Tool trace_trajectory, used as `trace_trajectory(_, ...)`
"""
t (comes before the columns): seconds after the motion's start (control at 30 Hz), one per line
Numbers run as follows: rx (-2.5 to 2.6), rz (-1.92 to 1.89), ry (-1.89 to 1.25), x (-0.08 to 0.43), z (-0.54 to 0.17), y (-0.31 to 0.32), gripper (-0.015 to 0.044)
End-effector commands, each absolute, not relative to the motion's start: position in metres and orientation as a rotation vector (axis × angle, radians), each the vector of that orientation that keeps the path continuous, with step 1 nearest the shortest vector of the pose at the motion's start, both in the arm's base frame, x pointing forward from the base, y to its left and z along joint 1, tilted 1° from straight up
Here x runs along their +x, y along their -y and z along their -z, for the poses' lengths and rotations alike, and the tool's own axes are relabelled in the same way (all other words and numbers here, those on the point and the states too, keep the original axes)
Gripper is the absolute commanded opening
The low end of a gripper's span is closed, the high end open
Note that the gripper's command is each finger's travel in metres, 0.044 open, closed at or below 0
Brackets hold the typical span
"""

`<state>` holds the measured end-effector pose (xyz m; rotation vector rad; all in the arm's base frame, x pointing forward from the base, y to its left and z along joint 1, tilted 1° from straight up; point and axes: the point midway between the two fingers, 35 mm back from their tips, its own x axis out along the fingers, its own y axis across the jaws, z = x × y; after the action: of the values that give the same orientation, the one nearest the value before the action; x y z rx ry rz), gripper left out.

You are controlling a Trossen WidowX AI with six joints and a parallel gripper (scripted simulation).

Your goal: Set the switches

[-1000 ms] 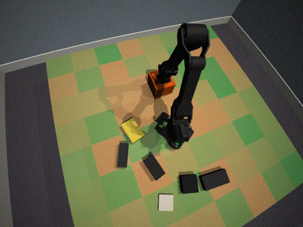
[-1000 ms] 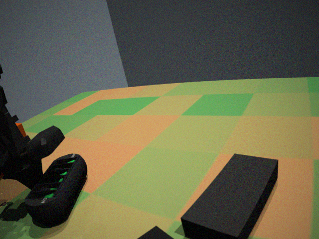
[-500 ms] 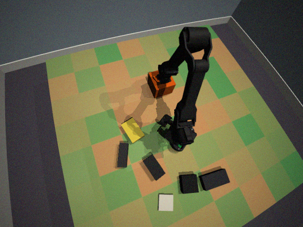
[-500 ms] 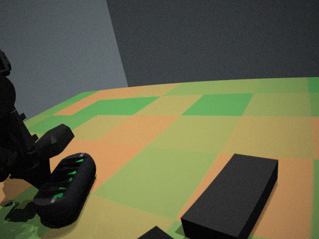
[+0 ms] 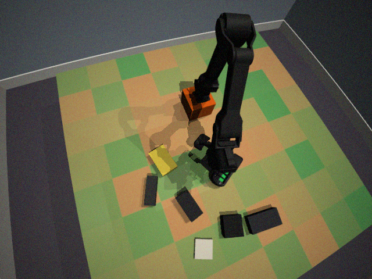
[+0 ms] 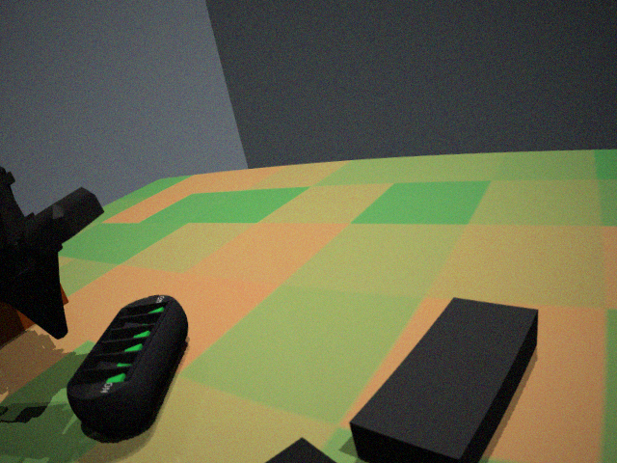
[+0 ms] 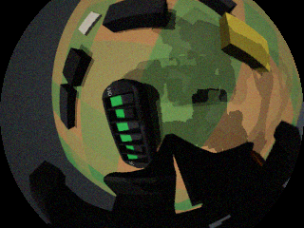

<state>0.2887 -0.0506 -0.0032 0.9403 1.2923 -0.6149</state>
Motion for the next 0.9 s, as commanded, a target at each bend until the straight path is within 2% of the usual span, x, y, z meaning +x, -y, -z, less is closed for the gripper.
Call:
trace_trajectory(0.0,0.942,0.61,-1.297,0.302,0.003,0.041,0.0)
trace_trajectory(0.27,0.932,0.613,-1.307,0.302,0.003,0.039,0.0)
trace_trajectory(0.47,0.93,0.617,-1.305,0.303,-0.046,0.041,0.0158)
trace_trajectory(0.6,0.93,0.617,-1.305,0.303,-0.048,0.041,0.0262)
trace_trajectory(0.87,0.93,0.617,-1.305,0.303,-0.048,0.041,0.0053)
